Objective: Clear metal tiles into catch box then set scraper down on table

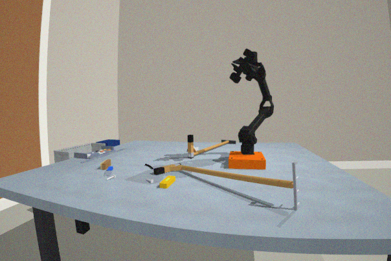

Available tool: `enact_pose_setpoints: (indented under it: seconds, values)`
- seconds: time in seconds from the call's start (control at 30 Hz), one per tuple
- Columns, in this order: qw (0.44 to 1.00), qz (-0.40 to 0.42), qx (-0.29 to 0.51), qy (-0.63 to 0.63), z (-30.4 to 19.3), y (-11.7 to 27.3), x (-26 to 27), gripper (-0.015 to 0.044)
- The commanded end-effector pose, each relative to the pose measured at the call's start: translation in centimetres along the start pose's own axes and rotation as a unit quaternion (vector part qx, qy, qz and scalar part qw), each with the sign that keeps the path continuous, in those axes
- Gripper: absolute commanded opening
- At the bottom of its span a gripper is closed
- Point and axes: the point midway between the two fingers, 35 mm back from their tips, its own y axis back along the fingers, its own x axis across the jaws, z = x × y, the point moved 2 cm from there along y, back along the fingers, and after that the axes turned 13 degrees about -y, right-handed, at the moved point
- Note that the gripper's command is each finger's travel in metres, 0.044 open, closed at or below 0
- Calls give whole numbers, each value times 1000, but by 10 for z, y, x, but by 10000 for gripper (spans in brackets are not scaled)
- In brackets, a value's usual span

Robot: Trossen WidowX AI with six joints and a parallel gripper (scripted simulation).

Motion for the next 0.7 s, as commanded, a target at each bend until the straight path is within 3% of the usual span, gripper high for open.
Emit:
enact_pose_setpoints:
  seconds: [0.0,0.67]
  values:
    - [999,36,1,12,-1,-18,6,0]
    - [981,188,-10,39,-9,-89,44,0]
